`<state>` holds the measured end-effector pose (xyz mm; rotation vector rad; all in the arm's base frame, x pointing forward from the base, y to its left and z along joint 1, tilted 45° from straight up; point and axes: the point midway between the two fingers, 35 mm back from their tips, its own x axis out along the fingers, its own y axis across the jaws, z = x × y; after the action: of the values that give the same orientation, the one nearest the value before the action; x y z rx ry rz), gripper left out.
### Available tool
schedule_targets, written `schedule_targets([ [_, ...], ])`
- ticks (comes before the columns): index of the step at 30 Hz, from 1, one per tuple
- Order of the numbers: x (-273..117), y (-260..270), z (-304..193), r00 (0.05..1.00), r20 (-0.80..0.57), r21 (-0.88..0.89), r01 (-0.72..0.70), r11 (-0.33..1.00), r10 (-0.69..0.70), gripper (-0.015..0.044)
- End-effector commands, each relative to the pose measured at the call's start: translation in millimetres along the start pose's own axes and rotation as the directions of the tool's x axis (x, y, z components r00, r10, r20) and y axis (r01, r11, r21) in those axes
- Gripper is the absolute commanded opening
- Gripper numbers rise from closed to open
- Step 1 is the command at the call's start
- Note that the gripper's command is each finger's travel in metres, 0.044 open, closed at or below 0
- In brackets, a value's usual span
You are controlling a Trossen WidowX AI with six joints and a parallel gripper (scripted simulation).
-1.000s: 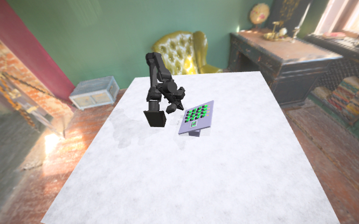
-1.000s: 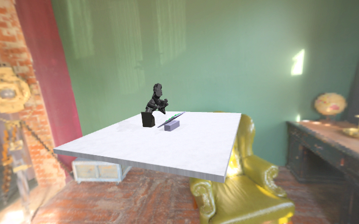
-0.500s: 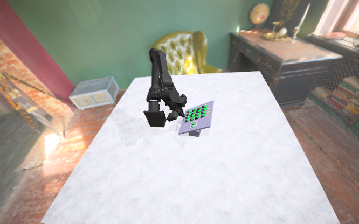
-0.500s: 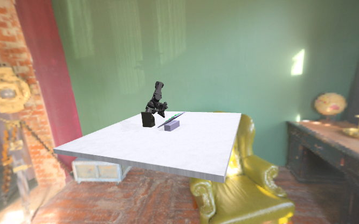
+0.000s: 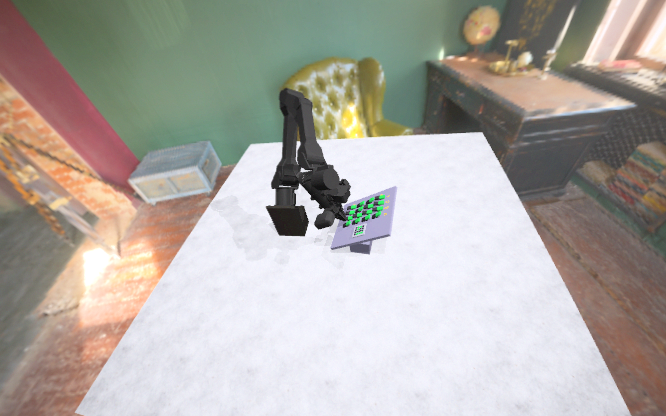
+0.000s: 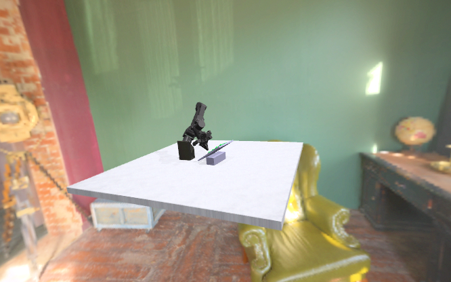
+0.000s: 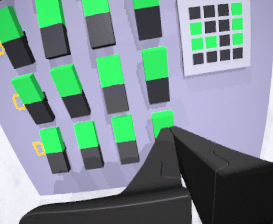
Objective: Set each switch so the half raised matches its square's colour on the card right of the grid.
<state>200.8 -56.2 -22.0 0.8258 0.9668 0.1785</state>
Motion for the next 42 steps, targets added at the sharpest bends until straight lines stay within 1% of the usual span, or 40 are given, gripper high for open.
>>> schedule_targets([
  [1,6.2,0.7,-0.6,1.000,-0.001,0.004,-0.005,1.000,0.005,0.0000],
  [6,11.3,0.9,-0.5,1.000,-0.001,0.004,-0.005,1.000,0.005,0.0000],
  [42,13.5,0.9,-0.4,1.000,-0.001,0.004,-0.005,1.000,0.005,0.0000],
])
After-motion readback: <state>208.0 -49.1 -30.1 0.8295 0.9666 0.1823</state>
